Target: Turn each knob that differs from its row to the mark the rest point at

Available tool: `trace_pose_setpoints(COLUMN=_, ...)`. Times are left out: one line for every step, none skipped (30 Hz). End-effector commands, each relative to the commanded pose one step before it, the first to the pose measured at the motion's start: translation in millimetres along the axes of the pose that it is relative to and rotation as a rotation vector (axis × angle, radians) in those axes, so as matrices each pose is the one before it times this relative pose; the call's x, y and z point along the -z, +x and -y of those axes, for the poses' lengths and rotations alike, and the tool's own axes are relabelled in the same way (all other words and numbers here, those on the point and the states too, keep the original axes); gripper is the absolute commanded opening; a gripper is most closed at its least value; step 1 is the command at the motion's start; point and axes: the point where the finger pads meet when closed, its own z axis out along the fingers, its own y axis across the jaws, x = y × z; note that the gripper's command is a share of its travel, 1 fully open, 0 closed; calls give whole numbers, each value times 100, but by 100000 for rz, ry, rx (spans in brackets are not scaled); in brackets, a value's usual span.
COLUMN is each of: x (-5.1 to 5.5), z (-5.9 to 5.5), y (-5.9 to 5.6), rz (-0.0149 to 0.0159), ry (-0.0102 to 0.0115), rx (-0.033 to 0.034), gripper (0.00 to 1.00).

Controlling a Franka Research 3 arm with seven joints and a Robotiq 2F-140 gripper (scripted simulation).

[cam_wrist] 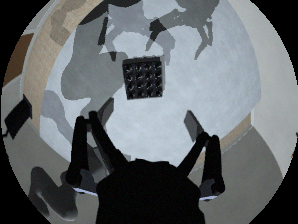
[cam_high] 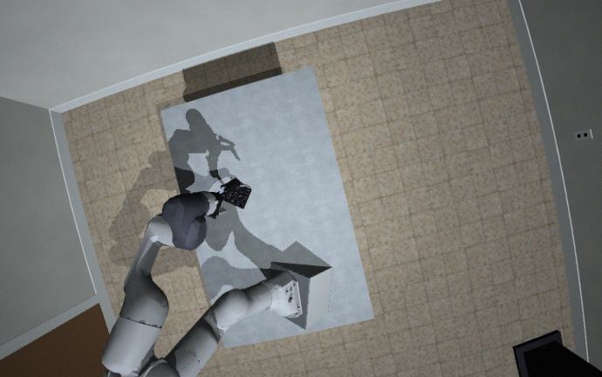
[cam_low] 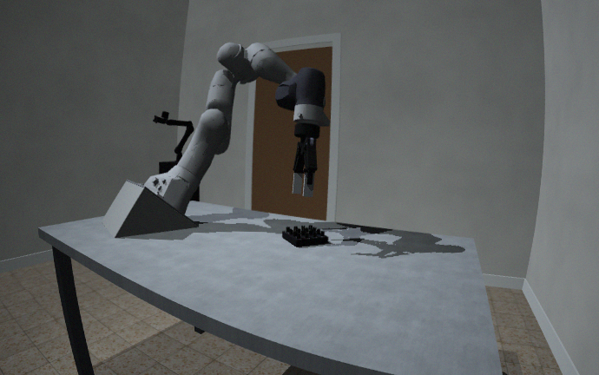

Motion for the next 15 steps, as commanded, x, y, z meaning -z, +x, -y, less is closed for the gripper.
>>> trace_pose_setpoints(x=-13, z=-40, y=-3, rz=-334, ry=-97, rx=1313, gripper=100)
trace_pose_setpoints(x=-668, z=206, y=-444, rz=-1532, ry=2269, rx=1053, gripper=100)
trace_pose_setpoints(x=-132, z=39, y=-91, rz=-321, ry=441, rx=209, gripper=100)
trace_pose_setpoints(x=0, z=0, y=0, rz=0, ry=0, rx=0, gripper=100)
trace_pose_setpoints(x=0, z=0, y=0, rz=0, ry=0, rx=0, gripper=100)
trace_pose_setpoints(x=0, z=0, y=0, rz=0, ry=0, rx=0, gripper=100)
trace_pose_setpoints(x=0, z=0, y=0, rz=0, ry=0, rx=0, gripper=100)
trace_pose_setpoints(x=0, z=0, y=0, rz=0, ry=0, rx=0, gripper=100)
trace_pose_setpoints(x=0, z=0, y=0, rz=0, ry=0, rx=0, gripper=100)
trace_pose_setpoints(x=0, z=0, y=0, rz=0, ry=0, rx=0, gripper=100)
trace_pose_setpoints(x=0, z=0, y=0, rz=0, ry=0, rx=0, gripper=100)
trace_pose_setpoints(x=0, z=0, y=0, rz=0, ry=0, rx=0, gripper=100)
trace_pose_setpoints(x=0, z=0, y=0, rz=0, ry=0, rx=0, gripper=100)
trace_pose_setpoints(x=0, z=0, y=0, rz=0, ry=0, rx=0, gripper=100)
trace_pose_setpoints(x=0, z=0, y=0, rz=0, ry=0, rx=0, gripper=100)
